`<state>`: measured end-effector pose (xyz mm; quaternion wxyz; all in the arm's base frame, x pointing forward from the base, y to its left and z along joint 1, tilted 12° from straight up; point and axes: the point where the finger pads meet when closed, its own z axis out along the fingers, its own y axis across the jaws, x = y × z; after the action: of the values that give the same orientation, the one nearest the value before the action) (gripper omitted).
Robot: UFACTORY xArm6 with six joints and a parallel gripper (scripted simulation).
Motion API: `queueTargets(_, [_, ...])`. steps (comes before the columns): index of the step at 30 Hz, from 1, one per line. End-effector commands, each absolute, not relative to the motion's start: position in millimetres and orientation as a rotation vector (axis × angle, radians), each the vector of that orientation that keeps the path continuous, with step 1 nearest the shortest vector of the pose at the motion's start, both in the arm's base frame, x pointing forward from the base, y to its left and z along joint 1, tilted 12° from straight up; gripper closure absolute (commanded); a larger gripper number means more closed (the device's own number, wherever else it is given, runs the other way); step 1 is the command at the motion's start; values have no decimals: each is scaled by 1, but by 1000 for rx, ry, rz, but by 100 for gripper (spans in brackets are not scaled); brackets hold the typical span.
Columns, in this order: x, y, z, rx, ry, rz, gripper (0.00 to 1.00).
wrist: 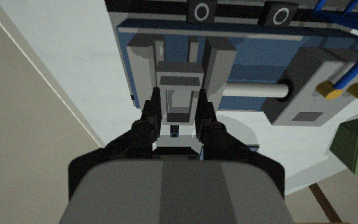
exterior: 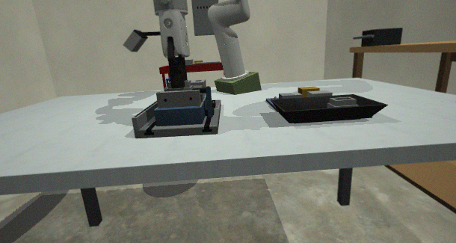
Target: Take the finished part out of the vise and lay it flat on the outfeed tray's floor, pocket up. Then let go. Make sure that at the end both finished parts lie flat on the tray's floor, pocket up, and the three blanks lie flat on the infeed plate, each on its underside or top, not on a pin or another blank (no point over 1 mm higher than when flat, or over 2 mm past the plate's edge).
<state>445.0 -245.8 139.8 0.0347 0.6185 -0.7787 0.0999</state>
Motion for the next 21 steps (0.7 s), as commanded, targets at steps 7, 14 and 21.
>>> queueTargets(7, [446,-245,146,1902,-2395,314,100])
queueTargets(14, [445,-244,153,1902,-2395,314,100])
queueTargets(21, [444,-241,165,1902,-2395,314,100])
